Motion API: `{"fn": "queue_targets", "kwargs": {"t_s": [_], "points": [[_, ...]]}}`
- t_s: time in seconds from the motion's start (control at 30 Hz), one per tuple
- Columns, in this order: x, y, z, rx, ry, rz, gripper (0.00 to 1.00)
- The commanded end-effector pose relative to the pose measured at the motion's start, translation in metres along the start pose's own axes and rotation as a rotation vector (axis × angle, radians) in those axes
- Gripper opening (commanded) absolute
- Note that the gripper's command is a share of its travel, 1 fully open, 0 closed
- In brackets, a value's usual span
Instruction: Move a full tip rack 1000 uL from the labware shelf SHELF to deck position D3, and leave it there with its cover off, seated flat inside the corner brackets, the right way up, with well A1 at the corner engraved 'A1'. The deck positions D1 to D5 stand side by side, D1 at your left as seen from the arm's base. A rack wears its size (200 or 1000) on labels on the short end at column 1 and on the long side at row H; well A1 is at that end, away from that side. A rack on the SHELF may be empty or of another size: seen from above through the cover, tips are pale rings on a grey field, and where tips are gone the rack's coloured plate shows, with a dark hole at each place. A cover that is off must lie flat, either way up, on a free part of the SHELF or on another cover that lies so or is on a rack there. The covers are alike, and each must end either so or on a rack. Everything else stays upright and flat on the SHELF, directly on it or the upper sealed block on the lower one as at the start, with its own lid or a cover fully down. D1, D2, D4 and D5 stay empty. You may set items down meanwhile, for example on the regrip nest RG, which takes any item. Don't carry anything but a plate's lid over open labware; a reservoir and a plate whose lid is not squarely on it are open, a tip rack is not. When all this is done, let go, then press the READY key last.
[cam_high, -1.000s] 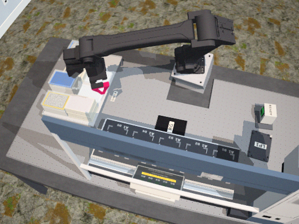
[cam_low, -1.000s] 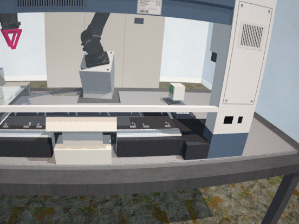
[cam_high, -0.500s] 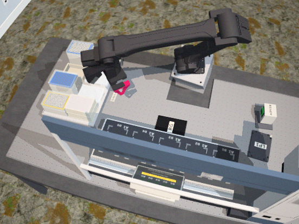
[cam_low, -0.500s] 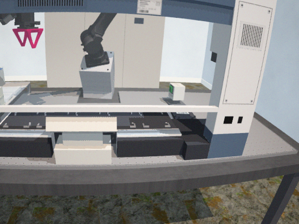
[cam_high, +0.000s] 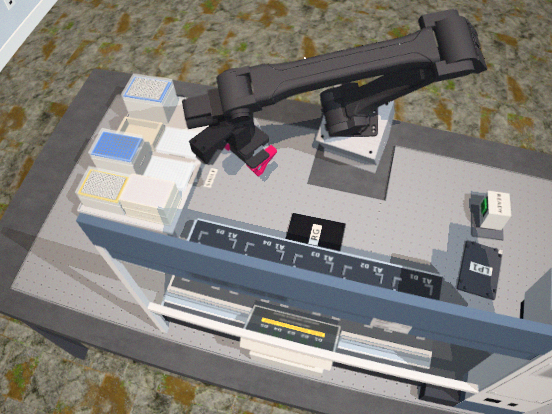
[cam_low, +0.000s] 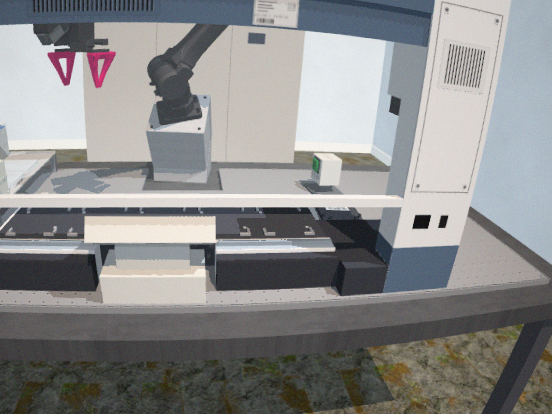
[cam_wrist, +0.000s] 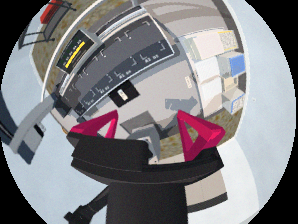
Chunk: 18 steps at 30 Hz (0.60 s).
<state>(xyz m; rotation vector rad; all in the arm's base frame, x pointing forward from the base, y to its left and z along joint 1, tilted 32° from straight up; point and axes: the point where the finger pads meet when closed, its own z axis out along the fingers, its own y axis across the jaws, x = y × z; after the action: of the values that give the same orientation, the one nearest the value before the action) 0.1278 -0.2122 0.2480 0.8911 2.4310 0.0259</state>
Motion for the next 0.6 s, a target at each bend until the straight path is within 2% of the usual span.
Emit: {"fn": "queue_targets", "kwargs": {"t_s": [0.0, 0.57], "points": [[0.008, 0.017, -0.005, 0.001, -0.011, -0.117, 1.00], [0.055, 0.075, -0.005, -0.001, -0.011, -0.416, 1.00]]}}
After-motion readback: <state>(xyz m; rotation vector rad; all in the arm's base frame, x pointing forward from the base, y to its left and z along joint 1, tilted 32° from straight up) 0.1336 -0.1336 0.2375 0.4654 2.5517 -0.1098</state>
